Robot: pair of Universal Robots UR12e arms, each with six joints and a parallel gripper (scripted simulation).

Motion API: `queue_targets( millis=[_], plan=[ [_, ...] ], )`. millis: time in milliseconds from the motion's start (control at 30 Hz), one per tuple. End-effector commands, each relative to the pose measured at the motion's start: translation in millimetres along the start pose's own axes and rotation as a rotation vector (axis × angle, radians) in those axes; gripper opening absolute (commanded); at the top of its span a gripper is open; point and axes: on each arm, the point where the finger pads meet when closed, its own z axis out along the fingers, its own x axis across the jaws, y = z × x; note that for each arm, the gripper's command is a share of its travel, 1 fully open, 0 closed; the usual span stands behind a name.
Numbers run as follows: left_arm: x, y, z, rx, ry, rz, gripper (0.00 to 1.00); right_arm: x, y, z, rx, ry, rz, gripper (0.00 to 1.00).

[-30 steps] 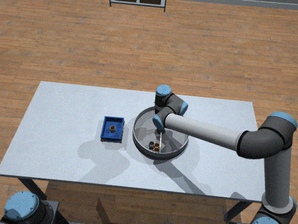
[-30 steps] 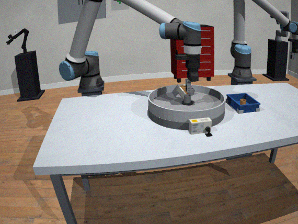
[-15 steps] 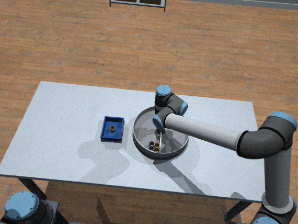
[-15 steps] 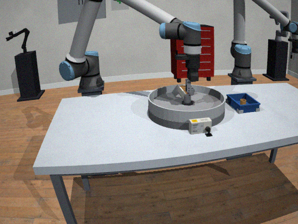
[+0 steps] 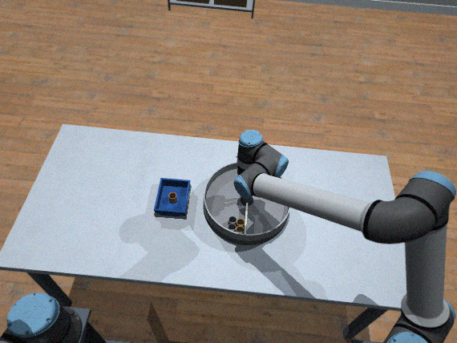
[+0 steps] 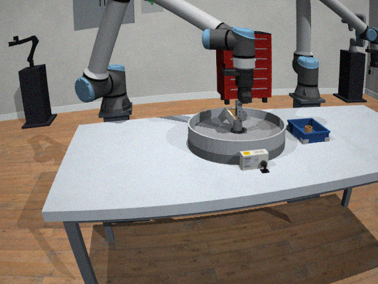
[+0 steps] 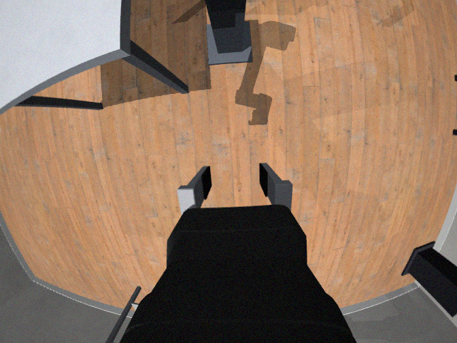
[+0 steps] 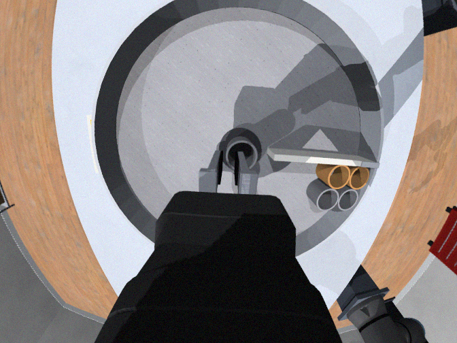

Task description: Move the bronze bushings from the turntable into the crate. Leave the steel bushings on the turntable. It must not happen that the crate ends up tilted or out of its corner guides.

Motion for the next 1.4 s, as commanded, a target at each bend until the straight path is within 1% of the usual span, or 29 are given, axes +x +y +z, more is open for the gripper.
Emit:
queue_targets(
  millis=[0,400,433,500,567,667,800,867,900,933,1000,1133,1367],
  plan=[
    [1.8,-2.1,3.3,0.005,0.001,-0.003,1.0,-0.4,0.8,-1.7,-0.002,-0.001,-0.001,0.38],
    [1.8,-2.1,3.3,0.005,0.001,-0.003,1.0,-0.4,0.8,-1.7,-0.002,-0.001,-0.001,0.38],
    [1.8,-2.1,3.3,0.005,0.001,-0.003,1.0,0.9,0.8,-1.5,-0.001,-0.001,-0.001,0.36],
    [1.8,-2.1,3.3,0.005,0.001,-0.003,1.0,15.2,2.9,-1.5,-0.001,-0.001,-0.002,0.36],
    [1.8,-2.1,3.3,0.005,0.001,-0.003,1.0,46.4,6.6,-1.2,-0.001,-0.001,-0.002,0.36],
    [1.8,-2.1,3.3,0.005,0.001,-0.003,1.0,67.2,9.8,-1.2,-0.001,0.0,-0.002,0.36],
    [1.8,-2.1,3.3,0.005,0.001,-0.003,1.0,110.4,16.5,-1.4,-0.001,0.0,-0.002,0.36],
    [1.8,-2.1,3.3,0.005,0.001,-0.003,1.0,110.4,16.5,-1.4,-0.001,0.0,-0.002,0.36],
    [1.8,-2.1,3.3,0.005,0.001,-0.003,1.0,134.1,20.4,-1.3,-0.001,-0.001,-0.002,0.36],
    [1.8,-2.1,3.3,0.005,0.001,-0.003,1.0,141.9,21.4,-1.3,-0.001,-0.001,-0.002,0.36],
    [1.8,-2.1,3.3,0.005,0.001,-0.003,1.0,145.1,21.8,-1.2,-0.001,-0.001,-0.002,0.36],
    [1.8,-2.1,3.3,0.005,0.001,-0.003,1.0,143.1,19.9,1.2,0.001,0.001,0.002,0.36],
    [1.8,-2.1,3.3,0.005,0.001,-0.003,1.0,142.1,22.3,-1.8,-0.002,-0.001,0.001,0.36]
  ],
)
